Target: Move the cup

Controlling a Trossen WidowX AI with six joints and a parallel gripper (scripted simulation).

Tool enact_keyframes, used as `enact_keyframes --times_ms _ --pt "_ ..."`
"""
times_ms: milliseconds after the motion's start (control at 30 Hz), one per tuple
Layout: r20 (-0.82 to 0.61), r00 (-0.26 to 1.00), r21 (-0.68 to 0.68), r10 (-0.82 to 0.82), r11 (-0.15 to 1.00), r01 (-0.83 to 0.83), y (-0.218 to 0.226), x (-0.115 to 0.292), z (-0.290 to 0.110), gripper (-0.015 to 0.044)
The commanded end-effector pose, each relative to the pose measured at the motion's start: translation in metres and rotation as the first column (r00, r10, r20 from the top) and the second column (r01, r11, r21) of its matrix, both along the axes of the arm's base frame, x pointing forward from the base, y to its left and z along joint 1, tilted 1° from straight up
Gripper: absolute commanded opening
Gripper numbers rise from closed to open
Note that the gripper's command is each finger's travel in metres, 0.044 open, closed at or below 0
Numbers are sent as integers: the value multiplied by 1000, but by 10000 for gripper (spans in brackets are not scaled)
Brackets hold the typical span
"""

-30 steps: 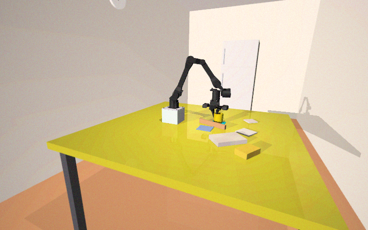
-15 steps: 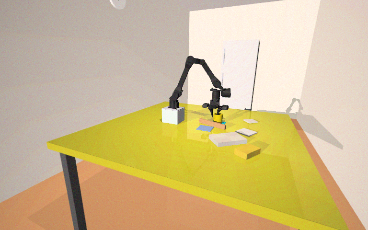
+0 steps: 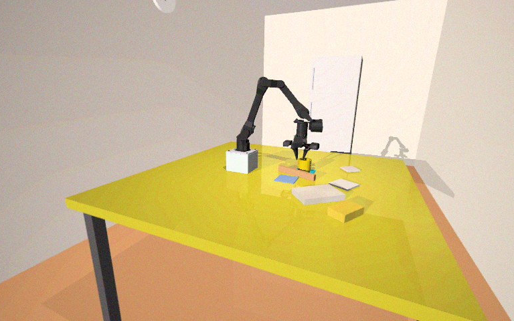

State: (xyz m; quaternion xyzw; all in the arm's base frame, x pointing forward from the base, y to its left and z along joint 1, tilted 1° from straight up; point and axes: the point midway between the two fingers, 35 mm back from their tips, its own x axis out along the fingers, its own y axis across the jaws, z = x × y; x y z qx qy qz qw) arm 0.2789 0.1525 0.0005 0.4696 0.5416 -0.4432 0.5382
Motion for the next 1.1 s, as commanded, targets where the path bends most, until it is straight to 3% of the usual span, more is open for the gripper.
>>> enact_keyframes --times_ms 0,500,867,1067 --pt "3 1000 4 0 1000 -1 0 1 8 146" --pt "3 1000 5 -1 1000 1 -2 -1 30 146" --pt "2 1000 1 -3 1000 3 -2 -1 30 435" --pt "2 1000 3 -2 1000 2 -3 -1 56 440"
